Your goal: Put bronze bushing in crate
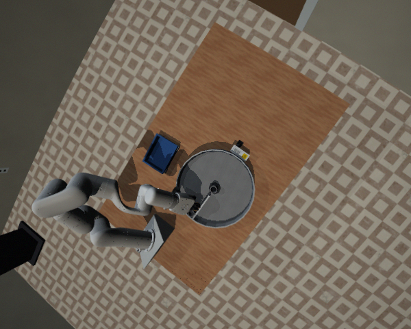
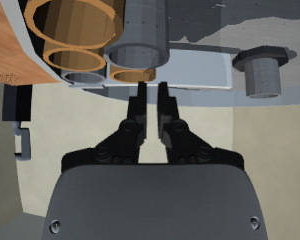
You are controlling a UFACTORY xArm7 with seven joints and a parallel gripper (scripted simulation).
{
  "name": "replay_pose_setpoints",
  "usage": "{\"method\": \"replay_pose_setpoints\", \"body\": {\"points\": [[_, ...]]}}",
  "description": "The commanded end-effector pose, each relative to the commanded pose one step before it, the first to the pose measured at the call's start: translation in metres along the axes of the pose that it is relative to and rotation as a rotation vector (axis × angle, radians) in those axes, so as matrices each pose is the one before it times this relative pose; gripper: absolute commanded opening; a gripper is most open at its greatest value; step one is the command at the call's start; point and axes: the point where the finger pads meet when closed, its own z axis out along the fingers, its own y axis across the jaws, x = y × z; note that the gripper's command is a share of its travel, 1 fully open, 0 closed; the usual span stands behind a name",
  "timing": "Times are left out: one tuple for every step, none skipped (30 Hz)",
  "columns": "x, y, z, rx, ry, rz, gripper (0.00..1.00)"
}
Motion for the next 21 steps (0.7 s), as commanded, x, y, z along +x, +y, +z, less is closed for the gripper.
{"method": "replay_pose_setpoints", "body": {"points": [[-0.00139,0.00080,-0.00074,-0.00282,-0.00148,0.00268,0.10],[0.00023,0.00000,0.00027,-0.00001,0.00000,0.00000,0.10],[0.00051,0.00001,0.00061,-0.00001,0.00000,-0.00001,0.10],[0.00080,0.00000,0.00096,0.00000,0.00000,0.00000,0.10],[0.00103,-0.00001,0.00124,0.00001,0.00000,0.00001,0.10],[0.00116,0.00001,0.00138,-0.00001,-0.00001,-0.00001,0.10],[0.00116,-0.00001,0.00139,0.00001,0.00001,0.00001,0.10],[0.00103,0.00001,0.00124,-0.00001,-0.00001,-0.00001,0.10],[0.00000,0.00000,0.00000,0.00000,0.00000,0.00000,0.10],[0.00000,0.00000,0.00000,0.00000,0.00000,0.00000,0.10],[0.00081,0.00000,0.00096,0.00000,0.00000,0.00000,0.10],[0.00052,-0.00001,0.00062,0.00001,0.00000,0.00001,0.10],[0.00023,0.00000,0.00028,0.00001,0.00000,0.00000,0.10],[0.00004,0.00000,0.00005,0.00000,0.00000,0.00000,0.10],[0.00000,0.00000,0.00000,0.00000,0.00000,0.00000,0.10],[0.00000,0.00000,0.00000,0.00000,0.00000,0.00000,0.10],[0.00000,0.00000,0.00000,0.00000,0.00000,0.00000,0.10],[0.00000,0.00000,0.00000,0.00000,0.00000,0.00000,0.10],[0.00000,0.00000,0.00000,0.00000,0.00000,0.00000,0.10],[0.00000,0.00000,0.00000,0.00000,0.00000,0.00000,0.10],[0.00000,0.00000,0.00000,0.00000,0.00000,0.00000,0.10]]}}
